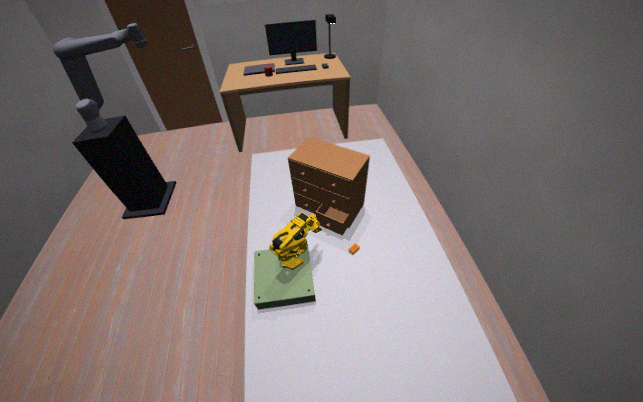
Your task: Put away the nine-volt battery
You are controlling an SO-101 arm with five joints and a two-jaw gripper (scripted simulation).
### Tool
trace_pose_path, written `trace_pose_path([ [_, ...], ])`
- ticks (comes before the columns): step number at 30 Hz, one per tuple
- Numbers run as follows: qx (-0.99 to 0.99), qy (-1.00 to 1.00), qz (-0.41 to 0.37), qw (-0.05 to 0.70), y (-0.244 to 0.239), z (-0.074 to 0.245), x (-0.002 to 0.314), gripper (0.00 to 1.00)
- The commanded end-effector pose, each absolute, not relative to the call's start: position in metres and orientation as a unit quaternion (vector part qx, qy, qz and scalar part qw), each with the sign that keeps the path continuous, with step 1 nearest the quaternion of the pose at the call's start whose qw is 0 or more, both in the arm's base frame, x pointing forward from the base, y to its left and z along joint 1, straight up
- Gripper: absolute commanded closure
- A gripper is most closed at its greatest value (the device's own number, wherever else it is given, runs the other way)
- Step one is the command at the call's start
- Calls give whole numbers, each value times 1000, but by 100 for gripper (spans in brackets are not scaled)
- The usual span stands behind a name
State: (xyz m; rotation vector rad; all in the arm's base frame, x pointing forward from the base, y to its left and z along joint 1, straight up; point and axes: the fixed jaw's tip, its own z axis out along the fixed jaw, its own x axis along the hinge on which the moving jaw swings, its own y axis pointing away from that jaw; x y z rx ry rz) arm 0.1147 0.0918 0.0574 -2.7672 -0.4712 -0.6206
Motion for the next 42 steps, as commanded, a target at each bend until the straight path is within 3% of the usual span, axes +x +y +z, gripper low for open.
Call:
trace_pose_path([
  [1,-958,-124,-214,144,91,60,115,79],
  [42,-911,321,-133,221,90,58,112,79],
])
